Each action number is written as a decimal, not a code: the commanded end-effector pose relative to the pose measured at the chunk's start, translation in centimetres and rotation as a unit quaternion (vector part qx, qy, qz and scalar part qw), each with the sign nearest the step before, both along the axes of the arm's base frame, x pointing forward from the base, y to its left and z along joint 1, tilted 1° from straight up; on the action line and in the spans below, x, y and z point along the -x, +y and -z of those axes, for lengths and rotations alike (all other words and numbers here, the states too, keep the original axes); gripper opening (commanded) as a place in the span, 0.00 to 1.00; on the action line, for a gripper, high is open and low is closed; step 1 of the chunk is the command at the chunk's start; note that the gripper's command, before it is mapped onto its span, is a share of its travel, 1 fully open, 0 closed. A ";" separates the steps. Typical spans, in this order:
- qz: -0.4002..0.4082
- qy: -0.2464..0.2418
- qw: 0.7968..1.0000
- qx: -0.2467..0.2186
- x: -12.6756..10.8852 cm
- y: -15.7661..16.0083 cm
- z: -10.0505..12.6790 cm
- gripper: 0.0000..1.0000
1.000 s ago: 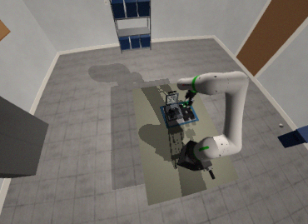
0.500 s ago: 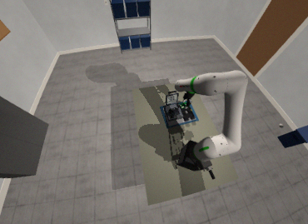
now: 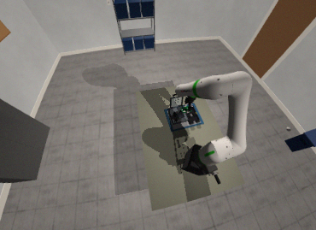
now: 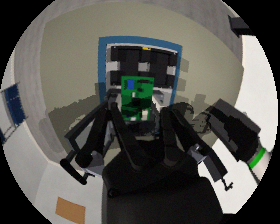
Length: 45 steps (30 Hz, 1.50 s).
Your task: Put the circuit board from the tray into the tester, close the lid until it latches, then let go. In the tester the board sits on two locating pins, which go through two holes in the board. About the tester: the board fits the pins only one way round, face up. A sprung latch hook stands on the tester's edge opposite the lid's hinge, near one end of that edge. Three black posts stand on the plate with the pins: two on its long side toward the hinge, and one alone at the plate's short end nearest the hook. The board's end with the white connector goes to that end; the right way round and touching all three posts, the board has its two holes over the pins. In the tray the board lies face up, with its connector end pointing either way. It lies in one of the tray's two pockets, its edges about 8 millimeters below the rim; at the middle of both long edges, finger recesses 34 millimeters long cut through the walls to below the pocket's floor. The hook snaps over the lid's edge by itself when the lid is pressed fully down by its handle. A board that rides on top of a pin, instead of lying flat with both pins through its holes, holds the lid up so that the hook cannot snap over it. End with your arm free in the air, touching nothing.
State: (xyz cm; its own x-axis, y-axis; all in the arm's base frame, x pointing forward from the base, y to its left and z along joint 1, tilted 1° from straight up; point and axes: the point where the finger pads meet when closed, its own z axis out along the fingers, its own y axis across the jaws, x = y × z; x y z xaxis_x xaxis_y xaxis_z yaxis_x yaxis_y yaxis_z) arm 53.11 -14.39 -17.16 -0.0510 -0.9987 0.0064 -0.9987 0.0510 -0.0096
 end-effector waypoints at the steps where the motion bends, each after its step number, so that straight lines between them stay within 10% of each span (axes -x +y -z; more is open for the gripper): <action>1: 0.000 0.000 1.000 0.000 0.1 0.6 -0.1 0.46; 45: 0.000 0.000 1.000 0.000 1.7 9.1 -0.6 0.46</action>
State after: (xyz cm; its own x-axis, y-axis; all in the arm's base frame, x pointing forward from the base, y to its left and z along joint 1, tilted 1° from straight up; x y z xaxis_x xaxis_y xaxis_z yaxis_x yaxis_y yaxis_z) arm 51.40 -5.38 -16.59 -0.0513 -0.9987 0.0071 -0.9986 0.0512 -0.0099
